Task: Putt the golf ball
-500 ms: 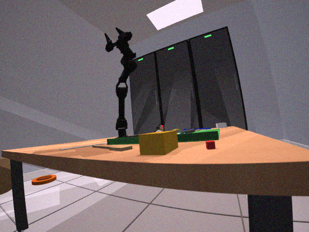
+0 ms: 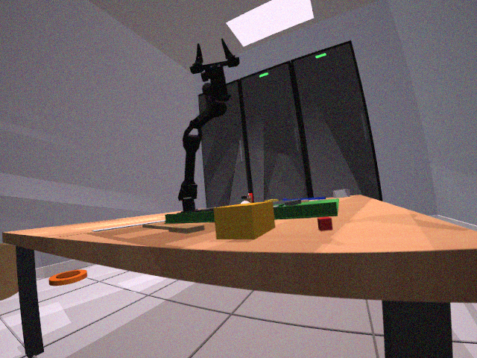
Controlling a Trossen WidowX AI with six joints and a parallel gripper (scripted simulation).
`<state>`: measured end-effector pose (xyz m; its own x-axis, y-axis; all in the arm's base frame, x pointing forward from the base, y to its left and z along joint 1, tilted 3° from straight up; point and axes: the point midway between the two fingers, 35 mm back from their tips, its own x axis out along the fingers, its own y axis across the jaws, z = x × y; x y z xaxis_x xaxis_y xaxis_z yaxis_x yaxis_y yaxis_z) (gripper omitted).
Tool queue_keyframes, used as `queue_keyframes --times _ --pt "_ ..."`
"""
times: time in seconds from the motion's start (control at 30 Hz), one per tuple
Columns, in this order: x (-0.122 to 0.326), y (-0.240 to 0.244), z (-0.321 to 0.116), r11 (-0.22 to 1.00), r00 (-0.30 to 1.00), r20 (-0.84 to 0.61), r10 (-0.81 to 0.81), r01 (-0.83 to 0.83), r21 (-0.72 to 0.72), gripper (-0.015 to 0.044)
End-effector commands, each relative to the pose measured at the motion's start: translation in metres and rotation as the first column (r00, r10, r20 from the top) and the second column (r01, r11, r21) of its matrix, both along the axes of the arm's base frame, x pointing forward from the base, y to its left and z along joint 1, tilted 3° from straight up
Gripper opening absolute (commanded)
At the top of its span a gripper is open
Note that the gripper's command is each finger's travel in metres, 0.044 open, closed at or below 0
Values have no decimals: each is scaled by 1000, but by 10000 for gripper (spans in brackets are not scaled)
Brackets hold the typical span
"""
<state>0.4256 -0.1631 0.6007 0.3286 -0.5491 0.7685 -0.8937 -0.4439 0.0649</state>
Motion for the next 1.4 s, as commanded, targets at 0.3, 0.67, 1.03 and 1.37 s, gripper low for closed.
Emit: queue_keyframes --times 0.3,0.67,1.03,1.37 --pt "106 133 -105 790 552 -694 -462 -99 -605 440" --pt "113 239 -217 307 313 -538 -782 -558 -771 440" --pt "61 333 -327 -443 554 -105 -826 -753 -488 440" --pt "-49 397 -424 -962 966 76 -249 -255 92 440"
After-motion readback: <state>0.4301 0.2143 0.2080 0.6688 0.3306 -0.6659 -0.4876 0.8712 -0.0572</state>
